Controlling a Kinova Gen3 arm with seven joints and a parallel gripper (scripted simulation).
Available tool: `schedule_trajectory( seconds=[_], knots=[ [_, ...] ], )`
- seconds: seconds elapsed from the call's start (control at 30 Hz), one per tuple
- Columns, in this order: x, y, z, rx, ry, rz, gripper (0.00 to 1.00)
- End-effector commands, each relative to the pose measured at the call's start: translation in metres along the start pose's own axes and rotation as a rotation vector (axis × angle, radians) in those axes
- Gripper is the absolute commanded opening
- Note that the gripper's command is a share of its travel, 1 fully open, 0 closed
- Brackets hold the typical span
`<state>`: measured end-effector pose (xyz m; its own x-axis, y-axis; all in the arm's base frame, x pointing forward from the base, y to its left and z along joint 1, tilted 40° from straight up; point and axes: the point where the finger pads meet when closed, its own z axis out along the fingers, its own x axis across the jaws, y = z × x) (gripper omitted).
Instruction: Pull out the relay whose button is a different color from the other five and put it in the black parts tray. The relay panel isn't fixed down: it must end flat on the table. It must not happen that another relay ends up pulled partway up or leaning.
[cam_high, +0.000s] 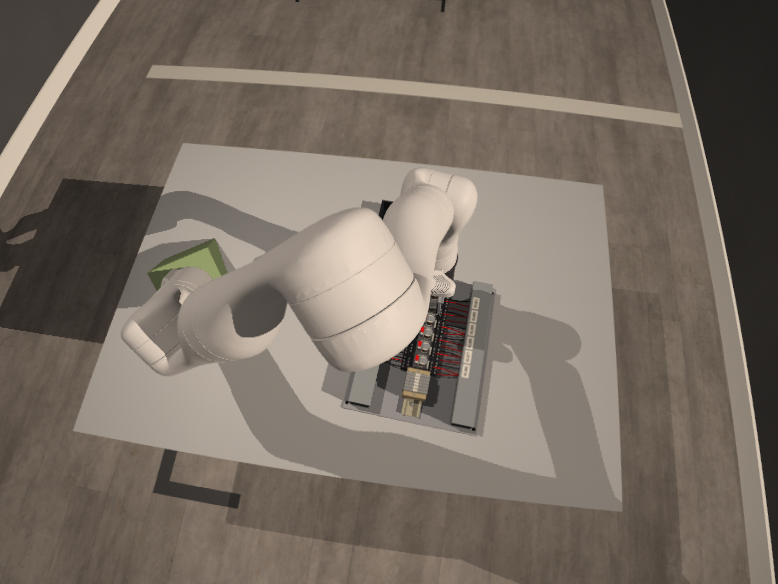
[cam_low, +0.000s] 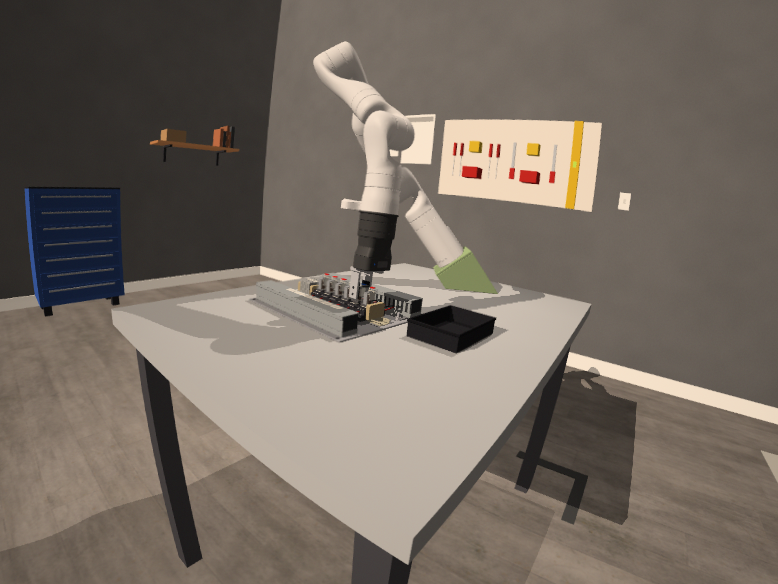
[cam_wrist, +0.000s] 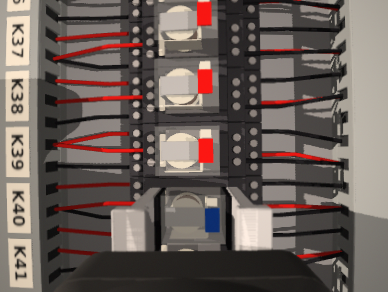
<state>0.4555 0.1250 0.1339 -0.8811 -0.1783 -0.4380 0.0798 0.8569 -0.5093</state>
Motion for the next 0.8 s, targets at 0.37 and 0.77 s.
schedule_trajectory(
  seconds=[0.37, 0.77],
  knots=[
    [0.0002, 0.0005, -0.0007, -0.001, -0.02, 0.0, 0.0],
    [0.0009, 0.0005, -0.0009, -0.001, -0.044, 0.0, 0.0]
  ],
)
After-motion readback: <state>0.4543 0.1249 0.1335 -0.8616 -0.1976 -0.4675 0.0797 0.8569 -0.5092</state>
